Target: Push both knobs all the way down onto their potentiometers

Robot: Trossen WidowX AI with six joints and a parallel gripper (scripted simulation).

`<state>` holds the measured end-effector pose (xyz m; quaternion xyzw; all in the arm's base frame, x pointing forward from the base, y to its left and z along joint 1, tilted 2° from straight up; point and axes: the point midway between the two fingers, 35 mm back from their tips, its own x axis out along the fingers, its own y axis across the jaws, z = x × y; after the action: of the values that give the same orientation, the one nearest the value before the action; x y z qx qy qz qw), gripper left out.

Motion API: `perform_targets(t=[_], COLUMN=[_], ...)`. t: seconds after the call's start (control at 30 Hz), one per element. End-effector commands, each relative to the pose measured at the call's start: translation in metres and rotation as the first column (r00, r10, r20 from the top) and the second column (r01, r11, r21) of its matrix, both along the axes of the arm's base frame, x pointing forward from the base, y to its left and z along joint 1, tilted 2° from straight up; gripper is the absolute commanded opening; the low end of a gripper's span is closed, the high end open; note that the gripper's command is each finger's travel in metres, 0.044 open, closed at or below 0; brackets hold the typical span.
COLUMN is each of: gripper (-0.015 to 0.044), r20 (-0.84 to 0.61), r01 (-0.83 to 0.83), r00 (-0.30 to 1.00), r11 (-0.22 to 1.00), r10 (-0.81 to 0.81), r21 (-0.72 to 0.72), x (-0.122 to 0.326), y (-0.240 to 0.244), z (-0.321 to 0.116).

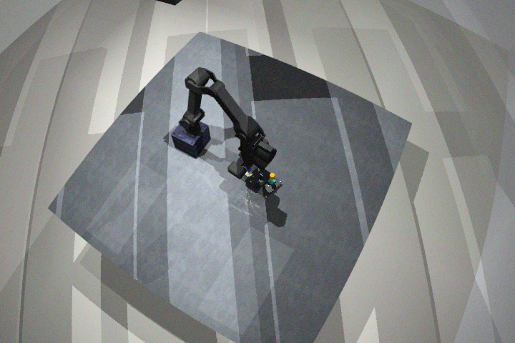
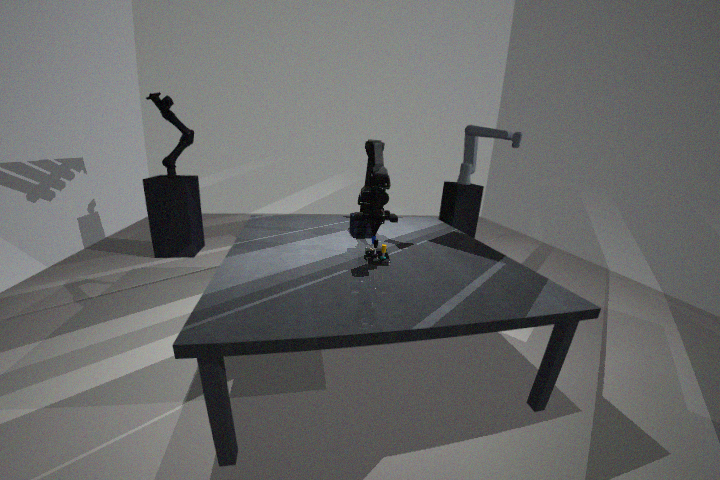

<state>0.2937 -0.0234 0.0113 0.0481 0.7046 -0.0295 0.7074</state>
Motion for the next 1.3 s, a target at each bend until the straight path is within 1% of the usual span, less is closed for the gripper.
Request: perform_targets(t=[0.0,0.6,1.27], gripper=[0.0000,0.0000,0.0000], r20=[-0.004,-0.004,-0.005], r01=[0.005,0.005,0.005], r00=[1.000,1.000,1.000], r11=[1.000,1.000,1.000], r10=[-0.005,-0.005,-0.005], r21=[0.005,0.005,0.005], x=[-0.001,-0.001,-0.002], y=[0.001,0.001,0.001], z=[-0.003,-0.001,-0.012])
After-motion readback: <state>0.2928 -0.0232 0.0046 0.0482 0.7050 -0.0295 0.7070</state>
